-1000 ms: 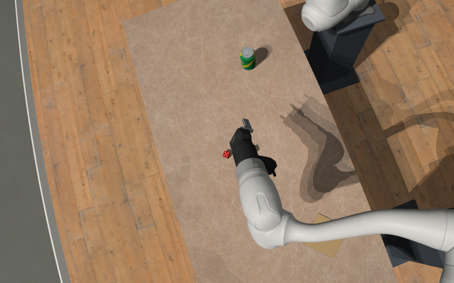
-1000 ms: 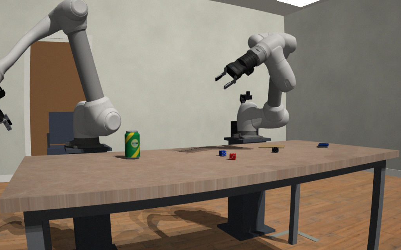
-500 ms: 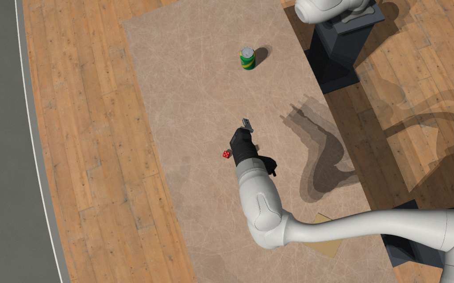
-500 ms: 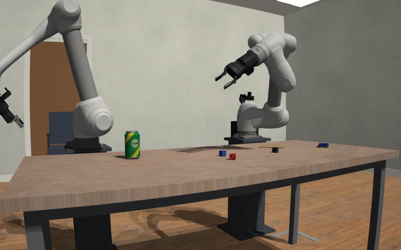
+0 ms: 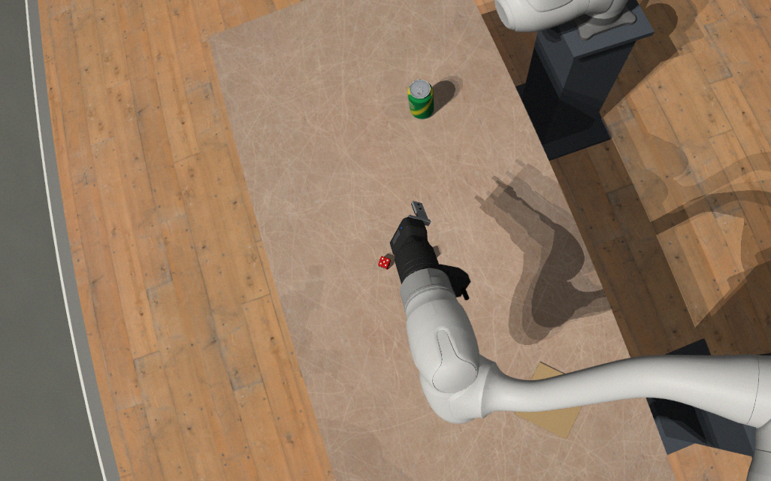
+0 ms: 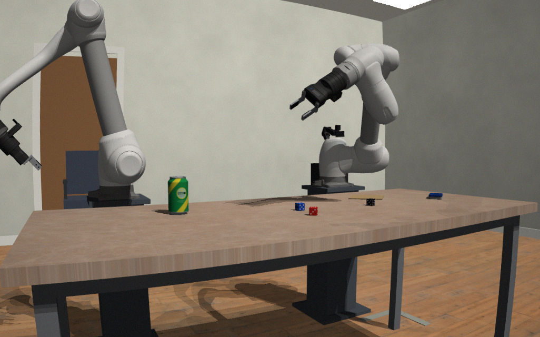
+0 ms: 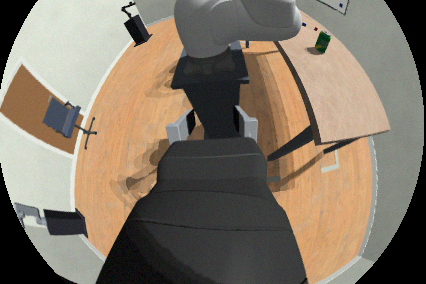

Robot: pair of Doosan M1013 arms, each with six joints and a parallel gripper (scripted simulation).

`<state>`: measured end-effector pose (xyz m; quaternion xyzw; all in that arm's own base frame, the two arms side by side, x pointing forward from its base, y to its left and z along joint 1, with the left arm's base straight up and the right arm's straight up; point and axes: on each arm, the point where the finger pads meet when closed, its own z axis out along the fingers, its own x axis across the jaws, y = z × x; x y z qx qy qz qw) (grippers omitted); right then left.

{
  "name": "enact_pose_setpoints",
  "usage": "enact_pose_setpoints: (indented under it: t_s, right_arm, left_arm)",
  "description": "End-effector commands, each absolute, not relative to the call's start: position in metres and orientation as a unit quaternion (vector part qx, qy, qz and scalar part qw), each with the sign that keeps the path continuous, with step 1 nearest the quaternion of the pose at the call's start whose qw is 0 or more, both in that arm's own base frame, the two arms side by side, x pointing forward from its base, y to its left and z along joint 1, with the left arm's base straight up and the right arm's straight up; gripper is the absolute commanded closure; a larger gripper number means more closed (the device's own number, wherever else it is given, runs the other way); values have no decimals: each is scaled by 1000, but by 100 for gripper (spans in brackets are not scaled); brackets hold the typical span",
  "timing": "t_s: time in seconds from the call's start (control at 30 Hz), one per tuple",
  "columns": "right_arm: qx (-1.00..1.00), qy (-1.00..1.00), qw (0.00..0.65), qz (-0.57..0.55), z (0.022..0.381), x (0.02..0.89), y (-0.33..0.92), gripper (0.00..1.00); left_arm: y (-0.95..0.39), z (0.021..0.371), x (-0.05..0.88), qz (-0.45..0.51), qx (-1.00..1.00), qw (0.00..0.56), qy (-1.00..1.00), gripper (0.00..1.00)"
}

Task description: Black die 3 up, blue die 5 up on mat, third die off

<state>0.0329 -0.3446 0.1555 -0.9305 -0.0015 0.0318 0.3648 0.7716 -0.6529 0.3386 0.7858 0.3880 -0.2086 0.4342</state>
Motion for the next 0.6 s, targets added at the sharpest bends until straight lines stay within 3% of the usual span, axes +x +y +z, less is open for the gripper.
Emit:
enact_pose_setpoints:
  t_s: [0.0,0.57]
  right_arm:
    - [-929,-4,371,17,157,29,-338,0]
    - [-924,-8,382,-15,159,22,-325,0]
  left_arm:
    - [-653,340,772,-208,786,435,388,0]
    - [-653,340,772,-208,786,435,388,0]
